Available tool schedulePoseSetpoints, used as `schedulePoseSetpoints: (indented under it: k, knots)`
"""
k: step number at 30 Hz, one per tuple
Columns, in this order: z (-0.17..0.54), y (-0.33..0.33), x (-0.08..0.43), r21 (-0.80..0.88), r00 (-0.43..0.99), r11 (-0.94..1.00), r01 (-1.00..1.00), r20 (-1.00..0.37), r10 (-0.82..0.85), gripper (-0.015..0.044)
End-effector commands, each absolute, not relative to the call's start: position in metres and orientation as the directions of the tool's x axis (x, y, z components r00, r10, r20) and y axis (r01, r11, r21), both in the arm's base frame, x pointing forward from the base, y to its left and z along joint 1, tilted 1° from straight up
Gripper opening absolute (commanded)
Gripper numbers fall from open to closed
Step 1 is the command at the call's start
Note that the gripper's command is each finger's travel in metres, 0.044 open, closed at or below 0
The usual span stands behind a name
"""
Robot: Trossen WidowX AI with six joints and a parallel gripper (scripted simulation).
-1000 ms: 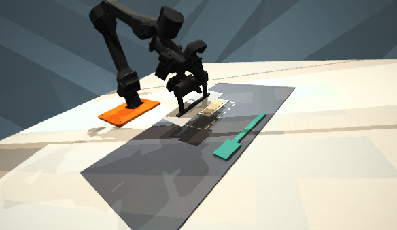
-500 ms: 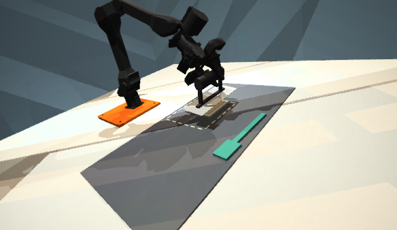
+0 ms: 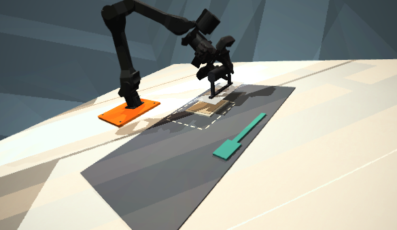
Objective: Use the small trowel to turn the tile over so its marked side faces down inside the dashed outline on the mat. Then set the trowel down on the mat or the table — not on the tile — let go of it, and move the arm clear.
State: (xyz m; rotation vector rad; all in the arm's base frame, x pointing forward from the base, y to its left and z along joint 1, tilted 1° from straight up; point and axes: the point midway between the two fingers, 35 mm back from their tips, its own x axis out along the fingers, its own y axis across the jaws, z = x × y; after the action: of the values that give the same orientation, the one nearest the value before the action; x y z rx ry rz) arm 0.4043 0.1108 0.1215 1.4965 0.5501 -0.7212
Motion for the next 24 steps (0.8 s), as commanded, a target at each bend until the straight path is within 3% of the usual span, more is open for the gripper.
schedulePoseSetpoints:
  k: [1,18,24]
  knots:
    - [0.126,0.133,0.405,0.710,0.704,-0.069,0.701,-0.704,-0.095,0.0000]
    - [0.122,0.227,0.380,0.779,0.772,-0.124,0.615,-0.627,-0.107,0.0000]
    - [0.121,0.230,0.379,0.782,0.775,-0.127,0.611,-0.623,-0.107,0.0000]
